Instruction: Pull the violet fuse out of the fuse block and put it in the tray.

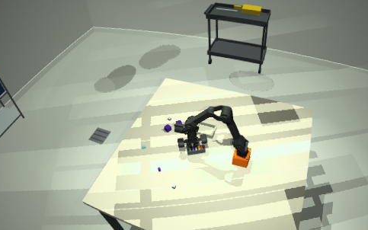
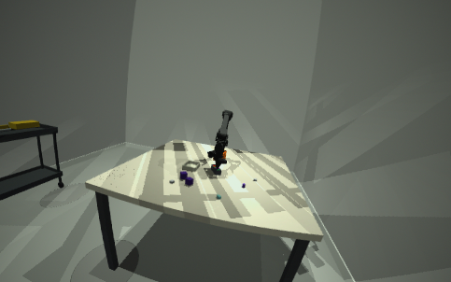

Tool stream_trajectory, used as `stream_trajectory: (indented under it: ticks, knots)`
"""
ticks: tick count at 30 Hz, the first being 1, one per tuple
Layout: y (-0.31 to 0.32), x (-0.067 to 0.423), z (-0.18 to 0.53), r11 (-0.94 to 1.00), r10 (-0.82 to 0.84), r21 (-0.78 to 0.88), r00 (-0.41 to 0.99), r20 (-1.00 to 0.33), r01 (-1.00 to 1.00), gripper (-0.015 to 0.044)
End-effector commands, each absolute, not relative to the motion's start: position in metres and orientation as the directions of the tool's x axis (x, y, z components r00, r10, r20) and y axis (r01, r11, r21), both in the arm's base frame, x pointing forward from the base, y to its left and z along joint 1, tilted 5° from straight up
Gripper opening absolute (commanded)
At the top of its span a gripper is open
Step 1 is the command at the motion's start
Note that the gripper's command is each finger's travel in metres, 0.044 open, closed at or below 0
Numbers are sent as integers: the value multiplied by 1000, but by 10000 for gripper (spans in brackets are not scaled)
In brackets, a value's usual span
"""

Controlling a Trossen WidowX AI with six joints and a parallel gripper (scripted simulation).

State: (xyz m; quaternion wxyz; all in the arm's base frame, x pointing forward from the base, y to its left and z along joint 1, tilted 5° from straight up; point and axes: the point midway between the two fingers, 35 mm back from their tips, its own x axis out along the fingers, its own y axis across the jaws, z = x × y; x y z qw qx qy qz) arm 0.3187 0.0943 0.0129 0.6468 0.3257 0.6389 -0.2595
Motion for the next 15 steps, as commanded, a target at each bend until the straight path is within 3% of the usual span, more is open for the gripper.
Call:
stream_trajectory:
  ticks: [1,15]
  knots:
    - [94,319,16,653,82,92,51,-995,752,0]
    - [94,319,23,653,83,93,51,-995,752,0]
